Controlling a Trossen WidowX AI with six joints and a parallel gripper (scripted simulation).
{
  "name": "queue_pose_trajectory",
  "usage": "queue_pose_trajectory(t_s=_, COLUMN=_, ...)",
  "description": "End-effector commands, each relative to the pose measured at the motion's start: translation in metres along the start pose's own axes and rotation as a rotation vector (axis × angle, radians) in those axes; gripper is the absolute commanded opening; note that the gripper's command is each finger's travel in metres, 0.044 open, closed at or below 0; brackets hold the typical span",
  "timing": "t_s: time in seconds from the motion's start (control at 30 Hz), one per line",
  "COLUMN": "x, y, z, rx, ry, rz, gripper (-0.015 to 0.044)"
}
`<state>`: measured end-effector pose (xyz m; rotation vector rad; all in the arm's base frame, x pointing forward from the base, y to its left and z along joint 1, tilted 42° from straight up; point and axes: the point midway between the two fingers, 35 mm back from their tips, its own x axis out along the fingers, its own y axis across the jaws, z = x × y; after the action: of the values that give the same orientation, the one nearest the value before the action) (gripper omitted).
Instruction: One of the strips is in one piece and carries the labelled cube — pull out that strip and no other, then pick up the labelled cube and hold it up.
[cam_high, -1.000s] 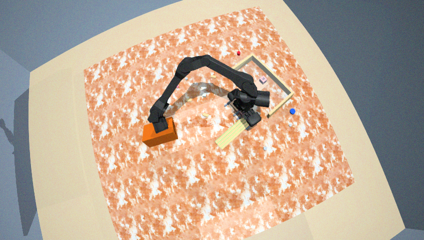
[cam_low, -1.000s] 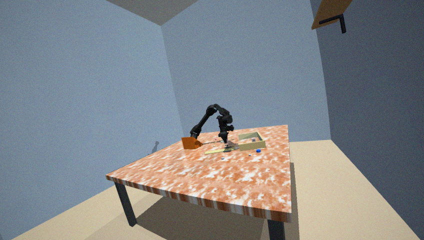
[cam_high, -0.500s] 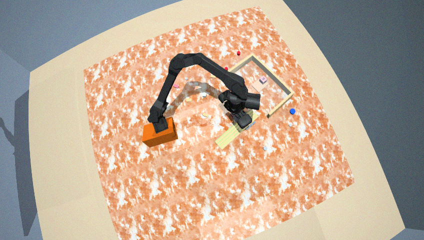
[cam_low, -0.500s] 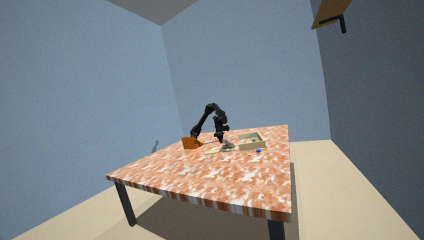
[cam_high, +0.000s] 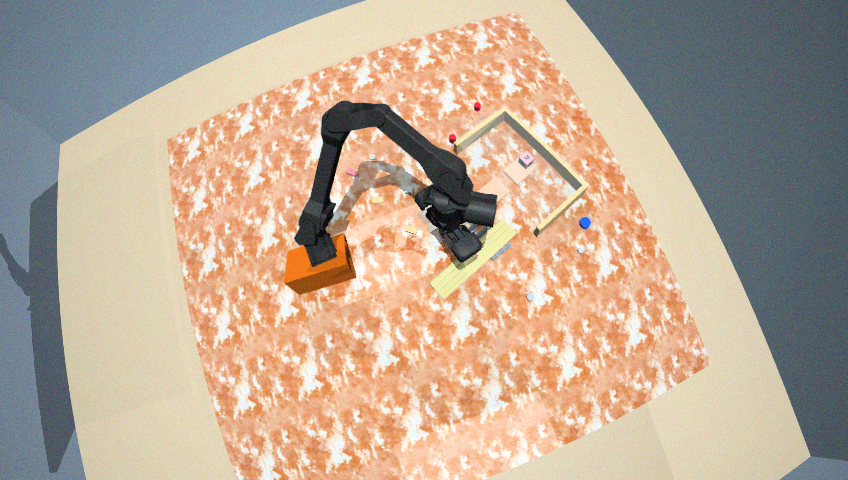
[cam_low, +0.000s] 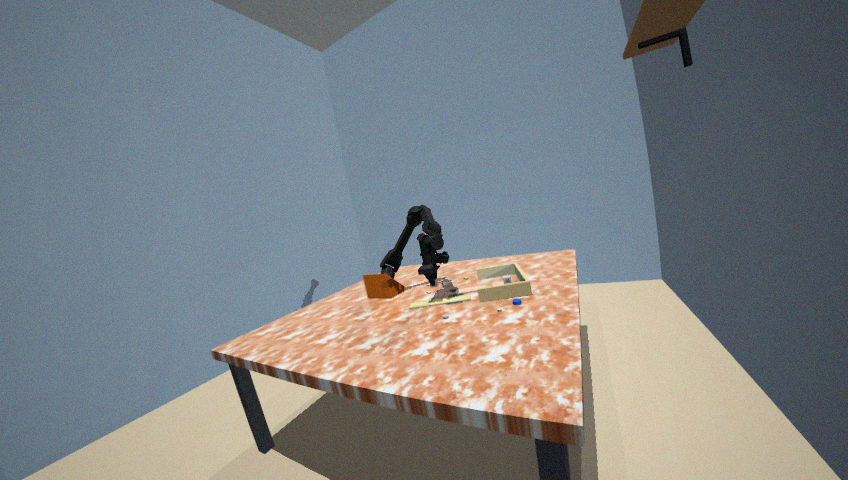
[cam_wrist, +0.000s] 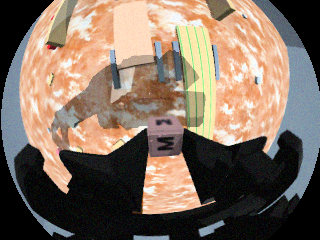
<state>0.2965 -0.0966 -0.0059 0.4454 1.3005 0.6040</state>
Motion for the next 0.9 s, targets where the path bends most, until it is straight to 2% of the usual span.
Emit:
queue_pose_trajectory(t_s=0.0, x=0.001, y=0.002, z=-0.007, rx=-0.003, ry=0.006, rz=-0.001, gripper=0.0)
queue_pose_trajectory(t_s=0.23, x=-0.033, y=0.002, z=-0.007, rx=-0.002, ry=0.007, rz=-0.003, gripper=0.0)
queue_pose_trajectory(t_s=0.87, x=-0.034, y=0.002, z=-0.007, rx=-0.002, ry=0.007, rz=-0.003, gripper=0.0)
